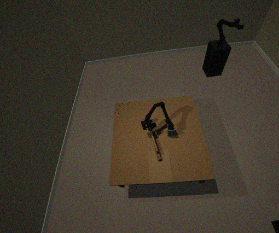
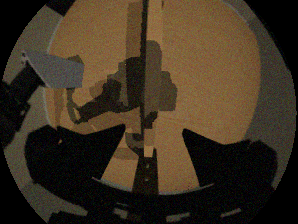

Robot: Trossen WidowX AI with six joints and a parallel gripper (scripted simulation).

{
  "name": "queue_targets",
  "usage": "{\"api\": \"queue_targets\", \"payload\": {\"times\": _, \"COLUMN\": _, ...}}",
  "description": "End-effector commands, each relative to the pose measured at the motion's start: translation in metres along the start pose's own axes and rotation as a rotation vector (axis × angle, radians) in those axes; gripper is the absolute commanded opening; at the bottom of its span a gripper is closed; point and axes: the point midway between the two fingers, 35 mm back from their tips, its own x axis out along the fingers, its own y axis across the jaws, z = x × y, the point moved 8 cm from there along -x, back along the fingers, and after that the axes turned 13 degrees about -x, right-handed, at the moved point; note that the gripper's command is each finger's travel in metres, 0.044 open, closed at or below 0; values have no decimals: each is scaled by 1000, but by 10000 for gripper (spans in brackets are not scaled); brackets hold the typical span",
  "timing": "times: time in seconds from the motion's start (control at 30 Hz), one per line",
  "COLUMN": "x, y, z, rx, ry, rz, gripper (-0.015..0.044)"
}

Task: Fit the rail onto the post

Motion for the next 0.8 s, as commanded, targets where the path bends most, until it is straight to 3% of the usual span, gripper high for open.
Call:
{"api": "queue_targets", "payload": {"times": 0.0, "x": 12, "y": 2, "z": 2, "rx": -12, "ry": 0, "rz": 16, "gripper": 440}}
{"api": "queue_targets", "payload": {"times": 0.77, "x": 48, "y": 5, "z": 2, "rx": -12, "ry": 4, "rz": 18, "gripper": 440}}
